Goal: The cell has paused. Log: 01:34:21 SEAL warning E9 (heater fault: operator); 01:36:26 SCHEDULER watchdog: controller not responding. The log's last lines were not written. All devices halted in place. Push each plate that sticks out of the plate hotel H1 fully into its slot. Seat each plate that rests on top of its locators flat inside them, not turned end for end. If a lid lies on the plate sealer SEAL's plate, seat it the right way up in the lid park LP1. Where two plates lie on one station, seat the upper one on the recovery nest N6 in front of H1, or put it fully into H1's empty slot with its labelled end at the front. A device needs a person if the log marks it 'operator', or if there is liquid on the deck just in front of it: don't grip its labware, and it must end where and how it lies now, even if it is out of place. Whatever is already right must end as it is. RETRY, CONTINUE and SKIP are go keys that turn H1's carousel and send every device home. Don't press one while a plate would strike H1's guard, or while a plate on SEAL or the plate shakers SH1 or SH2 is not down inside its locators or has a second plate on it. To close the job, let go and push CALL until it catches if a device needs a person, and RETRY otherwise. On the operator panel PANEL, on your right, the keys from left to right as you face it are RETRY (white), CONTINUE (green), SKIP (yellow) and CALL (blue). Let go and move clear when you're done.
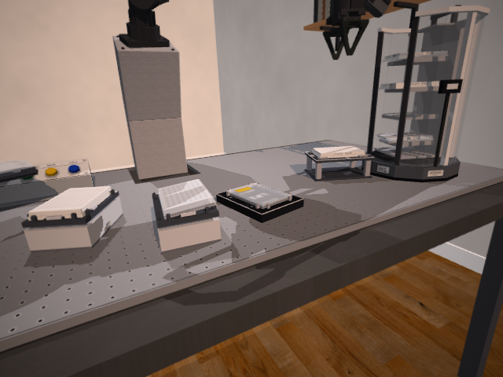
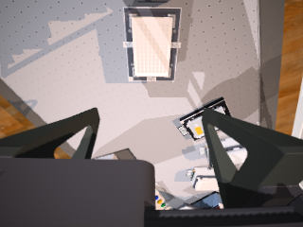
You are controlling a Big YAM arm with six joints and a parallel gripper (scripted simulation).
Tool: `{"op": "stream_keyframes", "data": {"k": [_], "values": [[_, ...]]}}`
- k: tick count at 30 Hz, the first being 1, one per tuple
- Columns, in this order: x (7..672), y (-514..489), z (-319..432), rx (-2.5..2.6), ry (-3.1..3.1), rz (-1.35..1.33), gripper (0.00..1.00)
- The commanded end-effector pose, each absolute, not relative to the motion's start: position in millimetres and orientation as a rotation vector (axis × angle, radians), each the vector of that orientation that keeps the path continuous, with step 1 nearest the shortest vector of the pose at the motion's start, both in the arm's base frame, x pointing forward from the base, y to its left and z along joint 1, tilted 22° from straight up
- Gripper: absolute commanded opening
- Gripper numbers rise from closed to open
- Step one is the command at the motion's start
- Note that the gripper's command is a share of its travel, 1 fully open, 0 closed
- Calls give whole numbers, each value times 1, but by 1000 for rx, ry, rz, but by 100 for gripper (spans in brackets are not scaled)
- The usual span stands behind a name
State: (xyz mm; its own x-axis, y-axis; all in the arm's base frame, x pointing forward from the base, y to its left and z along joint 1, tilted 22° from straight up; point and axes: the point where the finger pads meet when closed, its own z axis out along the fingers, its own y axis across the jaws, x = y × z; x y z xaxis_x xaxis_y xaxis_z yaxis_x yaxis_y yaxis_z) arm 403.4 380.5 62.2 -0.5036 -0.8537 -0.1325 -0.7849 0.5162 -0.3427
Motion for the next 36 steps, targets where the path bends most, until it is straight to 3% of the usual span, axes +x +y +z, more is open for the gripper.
{"op": "stream_keyframes", "data": {"k": [1, 17, 36], "values": [[411, 399, 103, -1324, 2436, -308, 100], [404, 395, 115, -1329, 2468, -329, 100], [419, 329, 126, -562, 2700, -182, 100]]}}
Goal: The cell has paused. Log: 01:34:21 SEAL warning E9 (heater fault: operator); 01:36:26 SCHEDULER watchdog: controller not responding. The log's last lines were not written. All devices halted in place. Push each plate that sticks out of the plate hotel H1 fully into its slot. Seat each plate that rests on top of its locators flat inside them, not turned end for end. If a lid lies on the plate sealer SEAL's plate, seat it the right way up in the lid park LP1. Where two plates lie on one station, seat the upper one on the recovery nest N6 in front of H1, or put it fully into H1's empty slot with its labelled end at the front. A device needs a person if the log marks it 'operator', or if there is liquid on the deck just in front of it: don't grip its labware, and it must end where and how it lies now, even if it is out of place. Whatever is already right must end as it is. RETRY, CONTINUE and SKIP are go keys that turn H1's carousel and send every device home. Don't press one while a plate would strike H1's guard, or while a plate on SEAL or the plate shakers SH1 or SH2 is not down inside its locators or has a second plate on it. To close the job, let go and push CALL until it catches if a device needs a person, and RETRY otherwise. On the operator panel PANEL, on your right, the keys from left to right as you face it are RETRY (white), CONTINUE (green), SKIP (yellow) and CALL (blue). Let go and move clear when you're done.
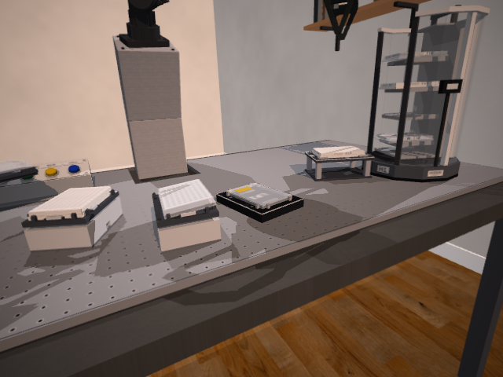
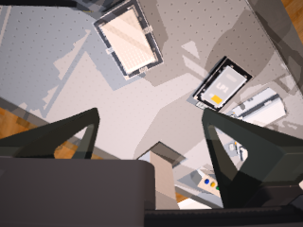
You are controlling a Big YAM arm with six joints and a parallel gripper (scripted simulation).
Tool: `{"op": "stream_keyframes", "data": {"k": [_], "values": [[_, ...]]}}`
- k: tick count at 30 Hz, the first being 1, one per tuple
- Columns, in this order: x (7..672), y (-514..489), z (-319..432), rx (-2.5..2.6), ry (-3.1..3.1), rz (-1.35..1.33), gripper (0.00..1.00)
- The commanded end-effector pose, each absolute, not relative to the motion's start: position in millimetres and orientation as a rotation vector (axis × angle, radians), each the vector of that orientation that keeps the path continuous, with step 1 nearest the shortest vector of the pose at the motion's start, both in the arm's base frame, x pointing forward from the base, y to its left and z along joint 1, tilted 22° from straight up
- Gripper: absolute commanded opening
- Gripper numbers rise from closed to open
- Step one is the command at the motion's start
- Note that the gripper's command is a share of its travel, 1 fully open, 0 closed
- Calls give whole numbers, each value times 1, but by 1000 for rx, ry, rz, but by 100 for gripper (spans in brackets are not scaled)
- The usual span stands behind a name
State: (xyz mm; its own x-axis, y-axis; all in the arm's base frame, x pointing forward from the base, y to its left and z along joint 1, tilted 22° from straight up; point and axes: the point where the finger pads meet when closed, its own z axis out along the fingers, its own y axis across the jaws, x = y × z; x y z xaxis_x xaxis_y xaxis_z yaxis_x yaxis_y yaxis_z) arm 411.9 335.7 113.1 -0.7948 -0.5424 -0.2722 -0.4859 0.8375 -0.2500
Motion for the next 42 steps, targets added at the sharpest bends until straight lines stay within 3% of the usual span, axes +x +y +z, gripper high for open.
{"op": "stream_keyframes", "data": {"k": [1, 42], "values": [[420, 326, 126, -530, 2706, -177, 100], [464, 221, 155, -560, 2692, -188, 100]]}}
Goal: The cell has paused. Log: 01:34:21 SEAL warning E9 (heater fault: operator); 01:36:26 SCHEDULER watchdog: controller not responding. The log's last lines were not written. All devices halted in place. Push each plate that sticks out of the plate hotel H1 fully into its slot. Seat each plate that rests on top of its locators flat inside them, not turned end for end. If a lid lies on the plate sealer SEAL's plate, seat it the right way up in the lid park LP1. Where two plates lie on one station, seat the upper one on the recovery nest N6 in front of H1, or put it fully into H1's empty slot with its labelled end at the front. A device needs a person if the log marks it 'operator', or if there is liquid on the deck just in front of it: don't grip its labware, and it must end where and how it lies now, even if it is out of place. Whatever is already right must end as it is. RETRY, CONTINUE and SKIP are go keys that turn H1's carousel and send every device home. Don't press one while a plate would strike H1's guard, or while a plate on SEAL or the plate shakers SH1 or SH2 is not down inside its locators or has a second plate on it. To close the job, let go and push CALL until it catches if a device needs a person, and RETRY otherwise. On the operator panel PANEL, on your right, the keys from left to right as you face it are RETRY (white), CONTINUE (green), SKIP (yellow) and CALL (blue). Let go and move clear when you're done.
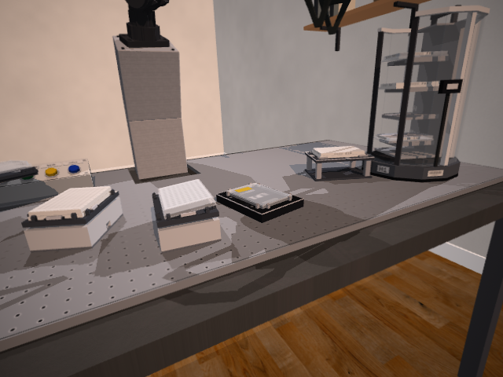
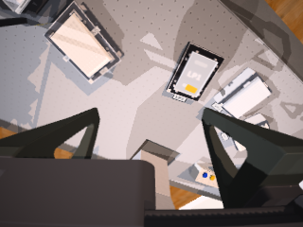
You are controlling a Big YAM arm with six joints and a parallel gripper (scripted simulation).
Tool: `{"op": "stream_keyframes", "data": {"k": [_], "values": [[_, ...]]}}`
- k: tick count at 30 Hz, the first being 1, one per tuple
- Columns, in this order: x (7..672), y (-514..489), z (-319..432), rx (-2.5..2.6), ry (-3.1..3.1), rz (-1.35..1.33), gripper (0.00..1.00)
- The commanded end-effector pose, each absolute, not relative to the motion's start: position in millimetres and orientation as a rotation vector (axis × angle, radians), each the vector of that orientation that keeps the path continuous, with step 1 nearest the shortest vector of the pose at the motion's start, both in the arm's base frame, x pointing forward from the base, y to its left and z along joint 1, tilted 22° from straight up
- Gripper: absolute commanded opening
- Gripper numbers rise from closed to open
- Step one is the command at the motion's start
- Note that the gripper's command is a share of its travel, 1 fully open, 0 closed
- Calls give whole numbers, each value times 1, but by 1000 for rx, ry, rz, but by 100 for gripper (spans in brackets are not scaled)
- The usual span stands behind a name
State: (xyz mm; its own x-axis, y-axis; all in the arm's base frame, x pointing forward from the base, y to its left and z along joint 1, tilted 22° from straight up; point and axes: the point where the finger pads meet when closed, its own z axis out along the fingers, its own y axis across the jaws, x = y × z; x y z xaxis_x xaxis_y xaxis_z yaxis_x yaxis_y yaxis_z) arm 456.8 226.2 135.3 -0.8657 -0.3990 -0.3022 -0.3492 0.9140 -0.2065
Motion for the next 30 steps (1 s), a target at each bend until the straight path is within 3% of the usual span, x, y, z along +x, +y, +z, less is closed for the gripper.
{"op": "stream_keyframes", "data": {"k": [1, 10, 30], "values": [[463, 217, 151, -489, 2707, -176, 100], [465, 187, 151, -78, 2743, -101, 100], [468, 131, 156, -106, 2743, -110, 100]]}}
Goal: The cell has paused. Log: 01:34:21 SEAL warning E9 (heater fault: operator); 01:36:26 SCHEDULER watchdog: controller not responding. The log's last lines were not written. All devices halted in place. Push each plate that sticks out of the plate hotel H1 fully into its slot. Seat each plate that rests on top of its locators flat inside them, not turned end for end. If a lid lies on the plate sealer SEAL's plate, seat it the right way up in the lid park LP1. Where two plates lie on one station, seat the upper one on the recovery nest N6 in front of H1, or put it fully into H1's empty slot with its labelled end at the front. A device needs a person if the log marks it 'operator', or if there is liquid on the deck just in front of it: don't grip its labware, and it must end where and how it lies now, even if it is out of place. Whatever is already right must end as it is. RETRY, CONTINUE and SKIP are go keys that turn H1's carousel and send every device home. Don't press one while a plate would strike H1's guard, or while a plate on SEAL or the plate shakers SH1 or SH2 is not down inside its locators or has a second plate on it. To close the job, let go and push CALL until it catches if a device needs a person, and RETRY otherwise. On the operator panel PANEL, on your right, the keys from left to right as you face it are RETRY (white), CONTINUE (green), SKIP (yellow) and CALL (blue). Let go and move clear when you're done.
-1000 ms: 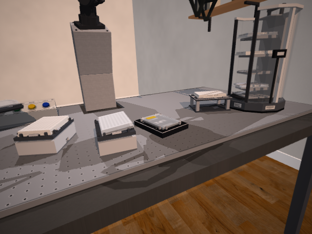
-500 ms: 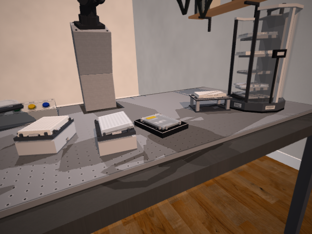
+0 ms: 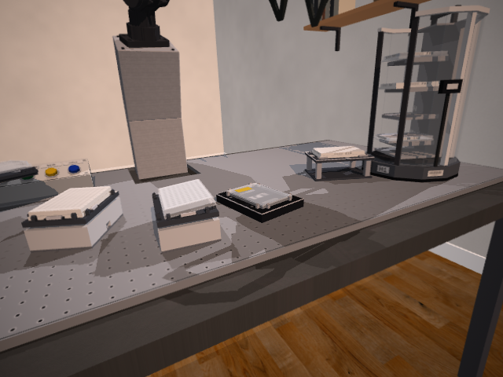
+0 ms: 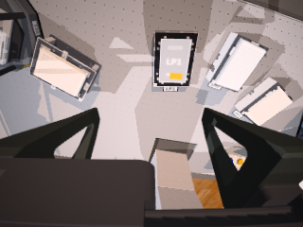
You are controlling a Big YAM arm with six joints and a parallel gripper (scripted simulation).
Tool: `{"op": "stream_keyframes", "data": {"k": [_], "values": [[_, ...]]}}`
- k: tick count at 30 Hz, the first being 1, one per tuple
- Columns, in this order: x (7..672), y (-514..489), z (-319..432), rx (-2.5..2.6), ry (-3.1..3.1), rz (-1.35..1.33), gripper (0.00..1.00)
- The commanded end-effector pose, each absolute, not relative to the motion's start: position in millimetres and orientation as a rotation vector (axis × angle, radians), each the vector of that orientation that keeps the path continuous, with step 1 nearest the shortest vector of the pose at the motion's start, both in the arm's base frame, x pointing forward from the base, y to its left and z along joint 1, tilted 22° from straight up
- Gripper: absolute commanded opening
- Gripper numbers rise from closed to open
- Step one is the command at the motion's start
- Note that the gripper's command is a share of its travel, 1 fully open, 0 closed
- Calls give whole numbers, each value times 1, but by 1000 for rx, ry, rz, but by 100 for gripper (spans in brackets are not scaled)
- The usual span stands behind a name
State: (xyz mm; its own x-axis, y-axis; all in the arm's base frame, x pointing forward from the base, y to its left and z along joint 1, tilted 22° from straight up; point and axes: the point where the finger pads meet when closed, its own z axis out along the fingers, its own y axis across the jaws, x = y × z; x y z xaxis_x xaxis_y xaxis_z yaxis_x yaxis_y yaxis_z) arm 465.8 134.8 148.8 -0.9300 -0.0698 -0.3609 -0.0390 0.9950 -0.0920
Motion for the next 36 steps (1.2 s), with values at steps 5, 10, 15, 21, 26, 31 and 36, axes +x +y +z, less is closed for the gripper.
{"op": "stream_keyframes", "data": {"k": [5, 10, 15, 21, 26, 31, 36], "values": [[469, 117, 160, -105, 2737, -109, 100], [470, 101, 162, -105, 2735, -111, 100], [470, 84, 163, -106, 2738, -113, 100], [474, 71, 168, -106, 2733, -114, 100], [474, 54, 167, -107, 2738, -117, 100], [472, 38, 168, 14, 2733, -93, 100], [470, 30, 161, 144, 2741, -68, 100]]}}
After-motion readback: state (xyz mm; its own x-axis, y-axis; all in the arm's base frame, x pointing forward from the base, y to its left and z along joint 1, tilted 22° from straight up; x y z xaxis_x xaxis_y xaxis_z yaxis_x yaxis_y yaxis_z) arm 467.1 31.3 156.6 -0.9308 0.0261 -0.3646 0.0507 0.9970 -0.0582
